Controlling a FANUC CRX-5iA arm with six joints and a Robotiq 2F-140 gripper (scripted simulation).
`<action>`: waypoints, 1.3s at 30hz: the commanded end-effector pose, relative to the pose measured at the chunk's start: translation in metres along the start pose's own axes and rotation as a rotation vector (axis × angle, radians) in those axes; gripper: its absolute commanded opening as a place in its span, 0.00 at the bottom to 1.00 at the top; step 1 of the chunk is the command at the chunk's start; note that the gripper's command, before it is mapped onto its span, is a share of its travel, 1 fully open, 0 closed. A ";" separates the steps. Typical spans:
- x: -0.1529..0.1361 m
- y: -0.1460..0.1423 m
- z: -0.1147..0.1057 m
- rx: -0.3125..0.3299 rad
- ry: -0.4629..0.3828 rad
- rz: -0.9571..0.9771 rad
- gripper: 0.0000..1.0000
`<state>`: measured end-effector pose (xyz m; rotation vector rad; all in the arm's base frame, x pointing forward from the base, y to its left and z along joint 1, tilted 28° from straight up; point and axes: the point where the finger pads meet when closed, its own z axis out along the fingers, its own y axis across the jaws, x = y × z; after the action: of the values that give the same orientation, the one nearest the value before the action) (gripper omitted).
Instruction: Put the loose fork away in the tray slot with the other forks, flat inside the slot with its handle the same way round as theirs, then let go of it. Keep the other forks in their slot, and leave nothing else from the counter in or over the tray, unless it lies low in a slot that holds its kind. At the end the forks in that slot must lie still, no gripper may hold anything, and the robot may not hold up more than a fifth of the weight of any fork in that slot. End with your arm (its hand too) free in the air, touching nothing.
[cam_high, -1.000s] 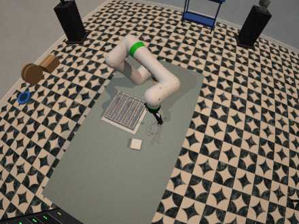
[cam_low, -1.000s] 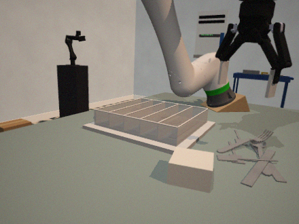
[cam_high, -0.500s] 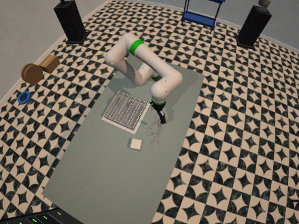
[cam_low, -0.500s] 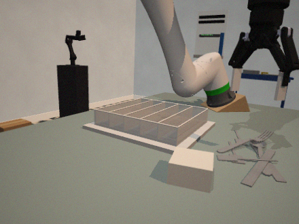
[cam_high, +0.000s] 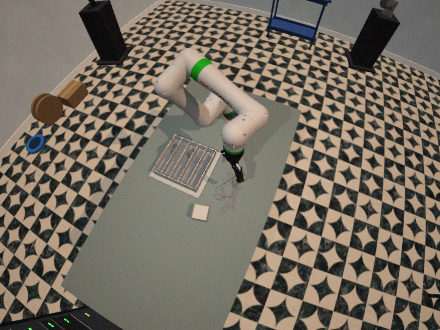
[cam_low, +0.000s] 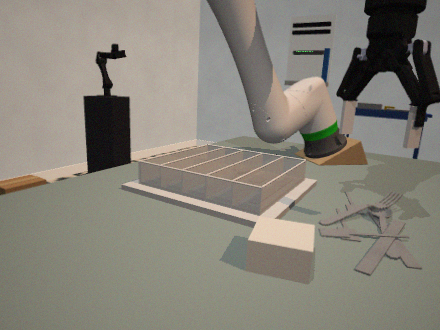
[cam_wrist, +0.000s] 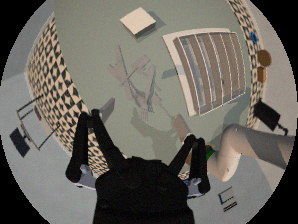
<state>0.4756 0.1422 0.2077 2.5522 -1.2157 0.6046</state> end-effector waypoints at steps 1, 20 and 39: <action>0.000 0.000 0.000 0.000 0.000 0.042 1.00; 0.003 -0.001 0.016 -0.004 -0.009 0.746 1.00; 0.008 0.000 0.040 -0.034 -0.037 1.589 1.00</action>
<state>0.4890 0.1232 0.1791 1.3579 -2.8037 0.6784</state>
